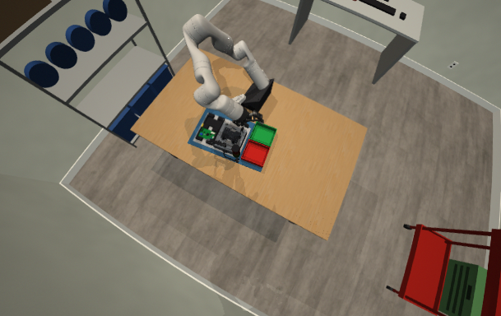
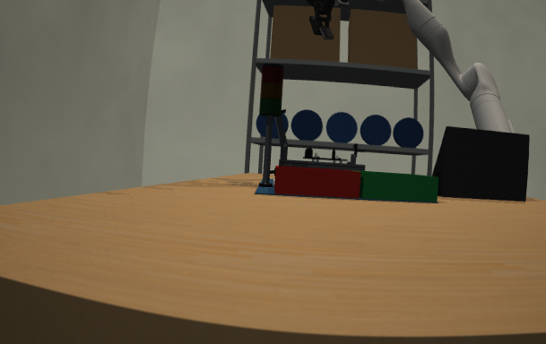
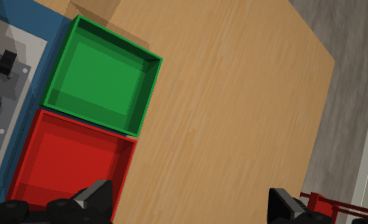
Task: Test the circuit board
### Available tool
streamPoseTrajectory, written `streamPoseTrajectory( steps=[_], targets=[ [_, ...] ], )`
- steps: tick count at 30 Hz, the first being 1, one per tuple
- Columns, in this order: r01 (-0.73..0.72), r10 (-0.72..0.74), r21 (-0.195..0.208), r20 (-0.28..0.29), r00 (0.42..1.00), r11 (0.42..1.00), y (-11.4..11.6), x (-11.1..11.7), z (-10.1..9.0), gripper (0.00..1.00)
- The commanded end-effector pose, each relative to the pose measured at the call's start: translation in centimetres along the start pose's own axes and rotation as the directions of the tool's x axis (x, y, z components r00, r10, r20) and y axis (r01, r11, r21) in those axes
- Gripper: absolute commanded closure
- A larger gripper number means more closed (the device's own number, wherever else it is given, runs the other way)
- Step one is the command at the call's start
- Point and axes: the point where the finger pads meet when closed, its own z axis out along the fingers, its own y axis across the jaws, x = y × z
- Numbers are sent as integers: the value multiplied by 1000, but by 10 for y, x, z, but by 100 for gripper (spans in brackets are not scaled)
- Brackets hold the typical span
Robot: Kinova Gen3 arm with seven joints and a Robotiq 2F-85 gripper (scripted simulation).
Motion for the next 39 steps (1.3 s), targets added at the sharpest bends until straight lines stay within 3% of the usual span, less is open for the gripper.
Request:
streamPoseTrajectory(
  steps=[1,24,34,39],
  targets=[
    [1,-1,0,2,1000,1000,1,0,-1,0],
    [15,-15,6,2,1000,1000,-2,0,-2,0],
    [110,-110,51,1,994,993,-20,4,-11,0],
    [222,-222,105,-12,975,969,-43,9,-22,0]
  ],
)
